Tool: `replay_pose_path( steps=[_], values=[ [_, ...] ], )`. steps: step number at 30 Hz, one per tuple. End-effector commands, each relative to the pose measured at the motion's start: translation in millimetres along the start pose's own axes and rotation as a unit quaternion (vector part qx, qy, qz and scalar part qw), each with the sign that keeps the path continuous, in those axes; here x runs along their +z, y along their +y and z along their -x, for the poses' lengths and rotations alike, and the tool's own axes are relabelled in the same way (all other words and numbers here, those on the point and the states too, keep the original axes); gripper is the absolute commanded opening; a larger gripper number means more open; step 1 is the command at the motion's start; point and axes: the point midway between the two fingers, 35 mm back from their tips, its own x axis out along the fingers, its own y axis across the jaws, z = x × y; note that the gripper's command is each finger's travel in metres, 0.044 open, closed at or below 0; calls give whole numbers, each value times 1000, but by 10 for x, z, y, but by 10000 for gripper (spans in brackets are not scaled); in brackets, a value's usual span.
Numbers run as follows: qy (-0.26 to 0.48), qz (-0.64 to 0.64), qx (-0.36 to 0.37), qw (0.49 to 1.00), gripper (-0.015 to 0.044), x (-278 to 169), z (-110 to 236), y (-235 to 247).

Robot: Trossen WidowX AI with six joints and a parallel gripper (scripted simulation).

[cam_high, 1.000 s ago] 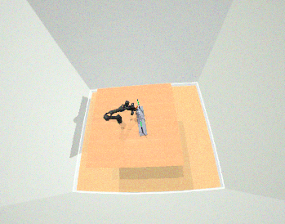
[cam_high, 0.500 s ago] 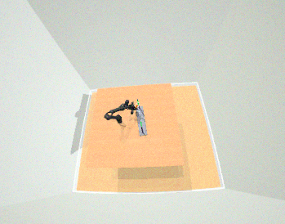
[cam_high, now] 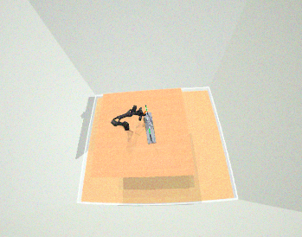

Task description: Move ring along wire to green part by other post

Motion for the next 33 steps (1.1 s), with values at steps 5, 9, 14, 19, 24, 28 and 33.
replay_pose_path(
  steps=[5, 9, 14, 19, 24, 28, 33],
  values=[
    [3, 1, -3, 1000, -150, -83, -25, -14],
    [3, 1, -3, 1000, -150, -83, -25, -14],
    [3, 1, -3, 1000, -150, -83, -25, -14],
    [3, 1, -3, 1000, -150, -83, -25, -14],
    [3, 1, -3, 1000, -150, -83, -25, -14],
    [3, 3, -1, 1000, -71, -71, -24, -6],
    [3, 3, -1, 1000, 60, -71, -24, -6]
  ],
)
